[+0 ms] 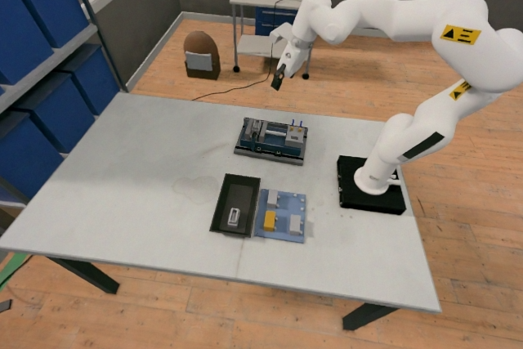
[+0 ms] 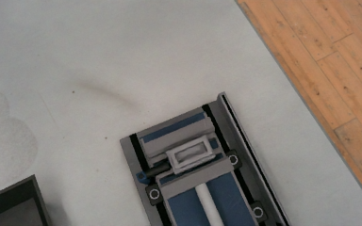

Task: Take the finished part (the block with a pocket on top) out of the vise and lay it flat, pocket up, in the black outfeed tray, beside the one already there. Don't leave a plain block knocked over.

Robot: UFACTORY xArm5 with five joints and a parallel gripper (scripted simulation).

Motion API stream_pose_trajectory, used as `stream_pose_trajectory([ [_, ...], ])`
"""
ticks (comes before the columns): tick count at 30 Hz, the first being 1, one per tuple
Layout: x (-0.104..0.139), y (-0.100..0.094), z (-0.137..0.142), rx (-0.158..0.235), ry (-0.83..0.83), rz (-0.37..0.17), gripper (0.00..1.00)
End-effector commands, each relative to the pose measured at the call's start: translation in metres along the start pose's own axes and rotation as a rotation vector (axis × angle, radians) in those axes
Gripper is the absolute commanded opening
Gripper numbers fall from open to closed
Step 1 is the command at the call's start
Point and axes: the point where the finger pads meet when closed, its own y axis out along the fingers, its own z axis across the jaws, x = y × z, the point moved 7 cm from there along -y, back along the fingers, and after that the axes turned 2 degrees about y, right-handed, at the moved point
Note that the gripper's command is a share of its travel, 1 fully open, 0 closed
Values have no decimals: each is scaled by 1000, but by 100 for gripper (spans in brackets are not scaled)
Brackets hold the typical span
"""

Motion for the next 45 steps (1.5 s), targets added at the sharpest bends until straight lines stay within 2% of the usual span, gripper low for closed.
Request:
stream_pose_trajectory([
  [1, -1, -2, 0, -1, 0, 4, 100],
  [21, -3, 2, -1, 0, 30, -3, 100],
  [26, -19, 29, -5, 13, 244, -52, 100],
  [28, -19, 29, -5, 13, 244, -52, 100],
  [29, -24, 38, -6, 19, 311, -67, 100],
  [30, -24, 38, -6, 19, 311, -67, 100],
  [31, -29, 48, -7, 27, 384, -83, 100],
  [34, -29, 48, -7, 27, 384, -83, 100],
  [36, -38, 71, -10, 48, 541, -116, 100],
  [38, -38, 71, -10, 48, 541, -116, 100],
  [39, -43, 83, -11, 61, 621, -132, 100],
  [41, -43, 83, -11, 61, 621, -132, 100],
  [42, -47, 96, -12, 76, 700, -147, 100],
  [43, -47, 96, -12, 76, 700, -147, 100],
  [44, -50, 108, -14, 91, 777, -161, 100],
  [45, -50, 108, -14, 91, 777, -161, 100],
])
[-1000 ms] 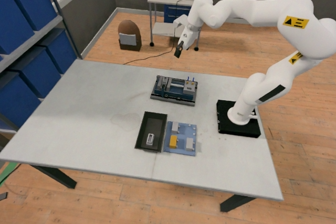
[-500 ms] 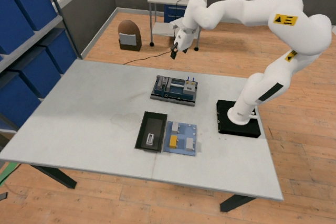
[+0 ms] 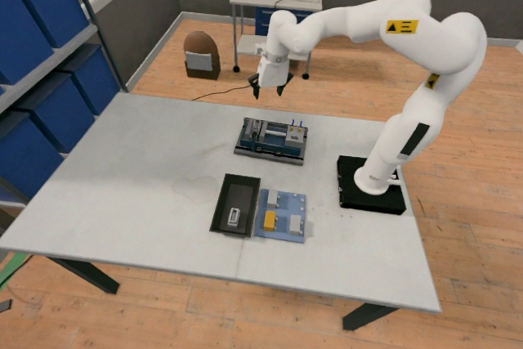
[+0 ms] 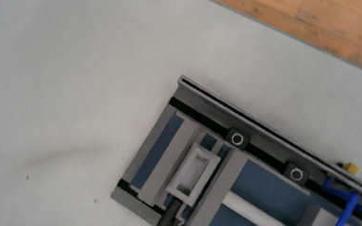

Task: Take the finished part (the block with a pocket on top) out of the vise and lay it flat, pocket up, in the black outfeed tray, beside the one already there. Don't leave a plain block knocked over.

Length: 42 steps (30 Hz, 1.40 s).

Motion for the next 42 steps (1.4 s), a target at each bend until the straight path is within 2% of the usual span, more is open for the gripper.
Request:
stream_pose_trajectory([
  [1, -9, 20, -11, 28, 154, -26, 100],
  [2, -12, 32, -14, 43, 227, -36, 100],
  [3, -12, 32, -14, 43, 227, -36, 100],
  [4, -15, 43, -18, 57, 294, -44, 100],
  [6, -15, 43, -18, 57, 294, -44, 100],
  [8, -18, 61, -23, 81, 406, -56, 100],
  [14, -21, 82, -27, 110, 524, -66, 100],
  [24, -22, 84, -28, 113, 538, -67, 100],
  [25, -22, 84, -28, 113, 538, -67, 0],
  [42, -22, 84, -28, 113, 538, -67, 0],
])
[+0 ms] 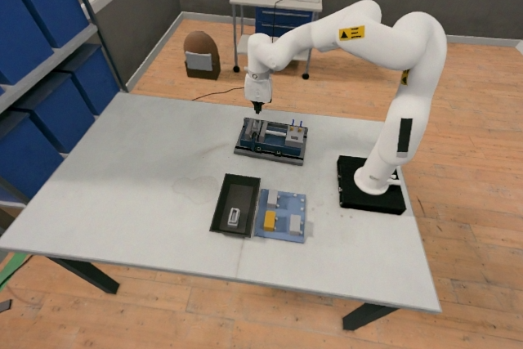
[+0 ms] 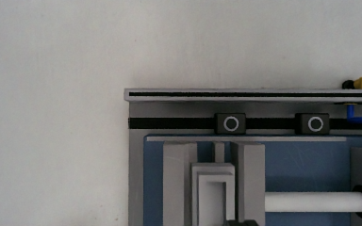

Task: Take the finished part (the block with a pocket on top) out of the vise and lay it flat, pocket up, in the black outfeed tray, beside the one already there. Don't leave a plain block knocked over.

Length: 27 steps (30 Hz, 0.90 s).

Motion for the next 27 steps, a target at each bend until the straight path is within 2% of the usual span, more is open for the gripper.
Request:
stream_pose_trajectory([
  [1, 0, -2, -1, -5, 0, 1, 0],
  [25, 0, -2, -1, -5, 0, 1, 0],
  [26, 0, -2, -1, -5, 0, 1, 69],
  [27, 0, -2, -1, -5, 0, 1, 69],
])
